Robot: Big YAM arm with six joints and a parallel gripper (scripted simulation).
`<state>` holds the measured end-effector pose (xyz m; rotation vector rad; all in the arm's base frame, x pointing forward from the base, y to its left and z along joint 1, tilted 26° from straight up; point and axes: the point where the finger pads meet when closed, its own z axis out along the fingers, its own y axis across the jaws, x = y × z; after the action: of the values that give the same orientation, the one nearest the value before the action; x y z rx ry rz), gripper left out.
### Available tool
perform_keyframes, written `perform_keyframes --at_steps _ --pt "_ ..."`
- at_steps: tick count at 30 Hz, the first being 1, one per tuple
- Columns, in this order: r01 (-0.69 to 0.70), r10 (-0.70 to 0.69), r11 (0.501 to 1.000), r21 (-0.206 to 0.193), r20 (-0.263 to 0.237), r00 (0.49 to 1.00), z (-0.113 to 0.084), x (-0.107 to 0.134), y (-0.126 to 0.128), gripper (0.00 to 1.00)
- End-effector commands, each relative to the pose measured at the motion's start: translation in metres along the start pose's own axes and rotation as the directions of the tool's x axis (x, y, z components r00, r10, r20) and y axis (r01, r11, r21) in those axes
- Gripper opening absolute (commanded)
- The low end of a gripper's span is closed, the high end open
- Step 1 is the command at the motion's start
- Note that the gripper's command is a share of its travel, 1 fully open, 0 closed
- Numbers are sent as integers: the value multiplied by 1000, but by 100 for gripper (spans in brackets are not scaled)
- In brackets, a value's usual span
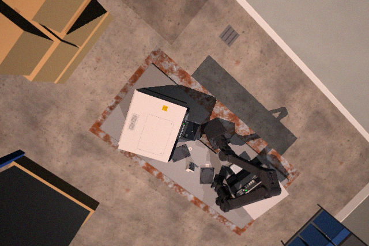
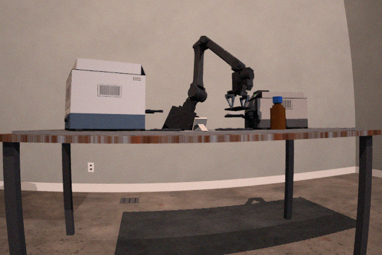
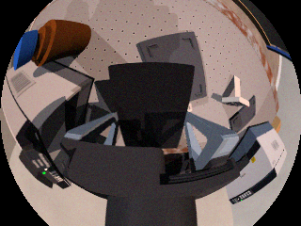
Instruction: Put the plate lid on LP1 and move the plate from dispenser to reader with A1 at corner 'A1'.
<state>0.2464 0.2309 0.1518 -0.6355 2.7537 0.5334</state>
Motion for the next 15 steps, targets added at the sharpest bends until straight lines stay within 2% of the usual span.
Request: perform_keyframes --at_steps 1,3,9,13,15 --pt "79 -79 997 -6 66 995 -15 -35 -4 85" --pt "107 -106 994 -8 80 991 -18 -40 -6 85" --pt "156 -155 988 -4 75 985 -15 -46 -15 85" --pt "178 -178 984 6 42 983 -8 -38 -30 85" --pt "182 -182 983 8 42 982 -9 -41 -36 85"
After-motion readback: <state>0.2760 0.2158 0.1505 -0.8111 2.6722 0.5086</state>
